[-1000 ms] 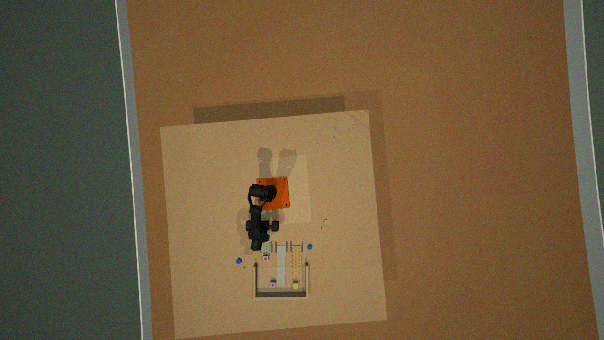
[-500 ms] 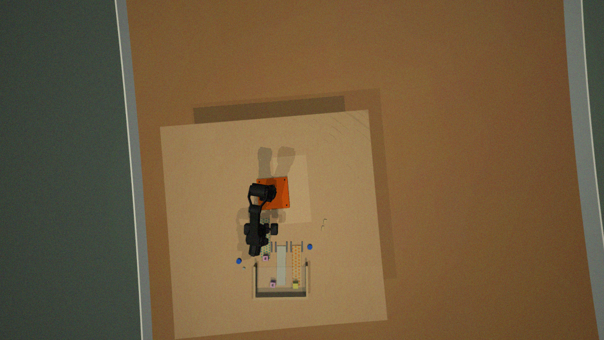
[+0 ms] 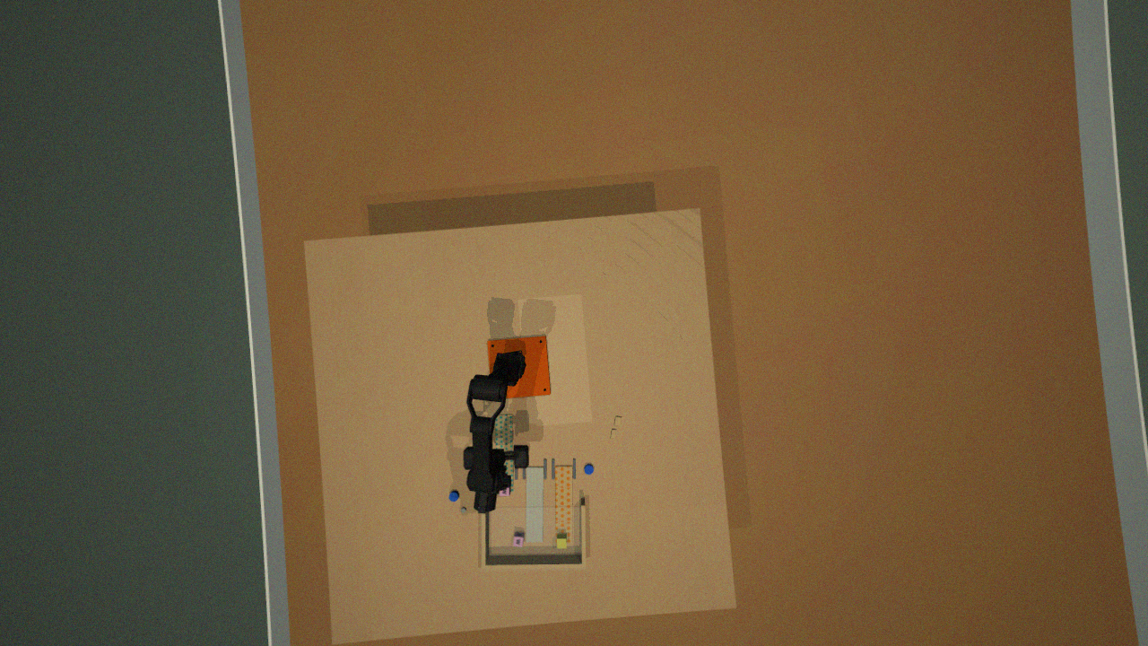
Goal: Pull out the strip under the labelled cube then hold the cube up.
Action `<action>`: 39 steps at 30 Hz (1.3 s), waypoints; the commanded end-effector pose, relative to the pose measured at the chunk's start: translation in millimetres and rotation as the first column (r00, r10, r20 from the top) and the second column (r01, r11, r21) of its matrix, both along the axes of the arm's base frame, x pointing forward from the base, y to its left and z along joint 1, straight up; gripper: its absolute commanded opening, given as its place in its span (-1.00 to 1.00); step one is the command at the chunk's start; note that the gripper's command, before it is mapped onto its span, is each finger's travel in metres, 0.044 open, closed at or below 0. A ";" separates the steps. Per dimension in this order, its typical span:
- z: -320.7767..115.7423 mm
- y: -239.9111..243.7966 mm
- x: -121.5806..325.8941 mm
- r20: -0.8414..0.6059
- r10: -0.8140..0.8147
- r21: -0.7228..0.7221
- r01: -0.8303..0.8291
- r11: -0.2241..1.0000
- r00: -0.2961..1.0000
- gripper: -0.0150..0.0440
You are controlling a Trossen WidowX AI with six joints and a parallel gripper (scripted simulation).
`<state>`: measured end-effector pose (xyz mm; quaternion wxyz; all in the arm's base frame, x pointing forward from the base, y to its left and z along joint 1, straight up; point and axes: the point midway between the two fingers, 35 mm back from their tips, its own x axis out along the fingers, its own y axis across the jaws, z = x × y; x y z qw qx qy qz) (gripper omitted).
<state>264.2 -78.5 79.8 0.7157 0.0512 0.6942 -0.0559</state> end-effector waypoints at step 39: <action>11.5 -16.8 137.6 0.011 -0.003 0.000 0.003 1.000 1.000 0.36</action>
